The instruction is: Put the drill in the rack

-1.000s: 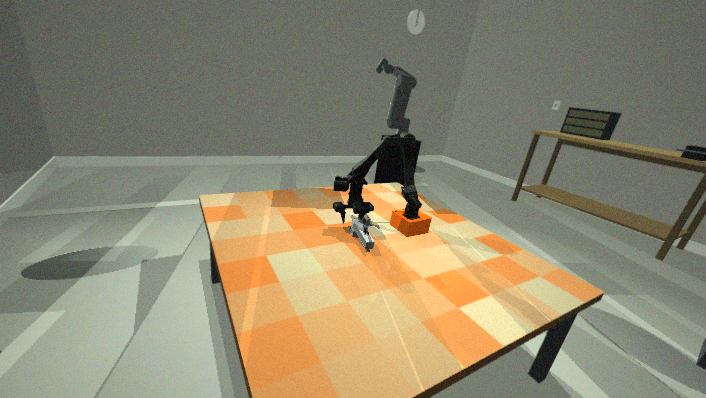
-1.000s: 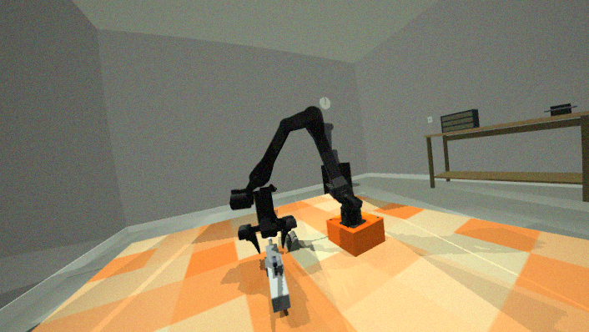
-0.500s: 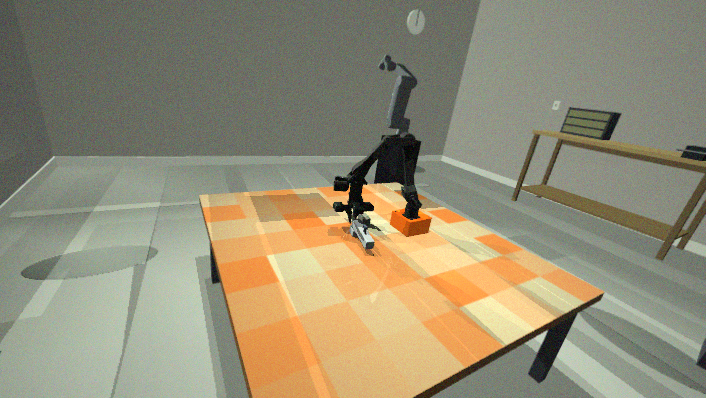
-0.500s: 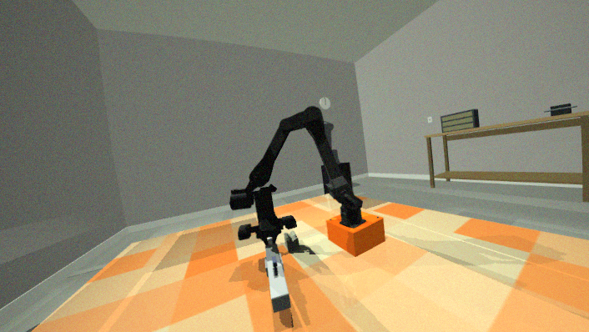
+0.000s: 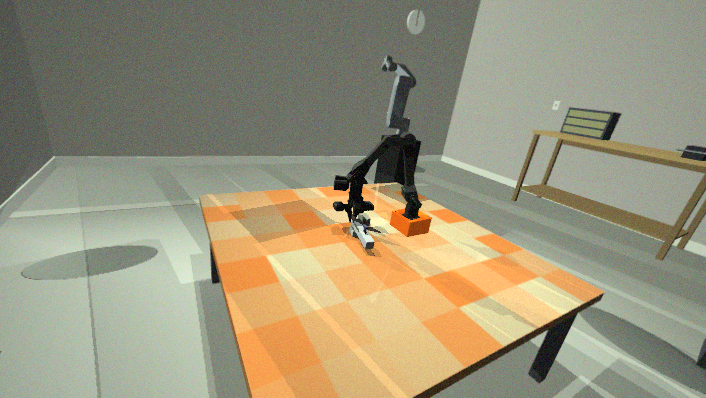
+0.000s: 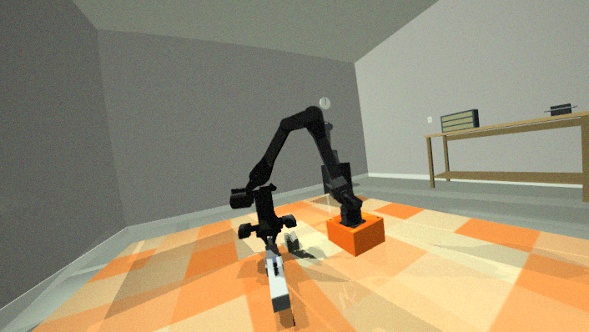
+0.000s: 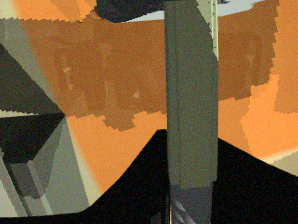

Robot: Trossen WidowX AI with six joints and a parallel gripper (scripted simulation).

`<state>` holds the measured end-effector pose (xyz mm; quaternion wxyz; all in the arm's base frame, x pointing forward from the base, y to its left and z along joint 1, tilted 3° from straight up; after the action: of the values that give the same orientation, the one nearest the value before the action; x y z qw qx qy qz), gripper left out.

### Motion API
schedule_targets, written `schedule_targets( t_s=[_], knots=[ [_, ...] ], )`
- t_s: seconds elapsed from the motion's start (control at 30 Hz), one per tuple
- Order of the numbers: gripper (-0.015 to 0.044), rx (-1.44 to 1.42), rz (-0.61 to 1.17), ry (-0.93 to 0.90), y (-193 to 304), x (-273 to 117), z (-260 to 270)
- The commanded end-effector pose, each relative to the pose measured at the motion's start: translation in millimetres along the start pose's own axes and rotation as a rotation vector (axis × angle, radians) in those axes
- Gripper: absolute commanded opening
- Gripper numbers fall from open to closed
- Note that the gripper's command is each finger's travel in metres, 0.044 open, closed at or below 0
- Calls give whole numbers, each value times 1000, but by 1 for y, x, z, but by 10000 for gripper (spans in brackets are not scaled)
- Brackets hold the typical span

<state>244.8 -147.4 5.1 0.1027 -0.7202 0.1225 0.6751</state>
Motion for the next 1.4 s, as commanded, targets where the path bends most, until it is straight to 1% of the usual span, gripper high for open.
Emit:
schedule_targets(
  t_s=[0.0,1.37],
  knots=[
    [0,0,-2,0,4,0,0],
    [0,-1,3,0,66,-7,-2]
  ],
)
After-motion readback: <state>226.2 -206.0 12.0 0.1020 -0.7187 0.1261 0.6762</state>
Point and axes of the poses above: the point midway between the two fingers, 35 mm back from their tips, its own x axis out along the fingers, its own z axis across the jaws, y = z × x, the point moved 1 cm from there along -x, back along the fingers, and after that the axes turned 1 degree about x, right-handed, at the moved point
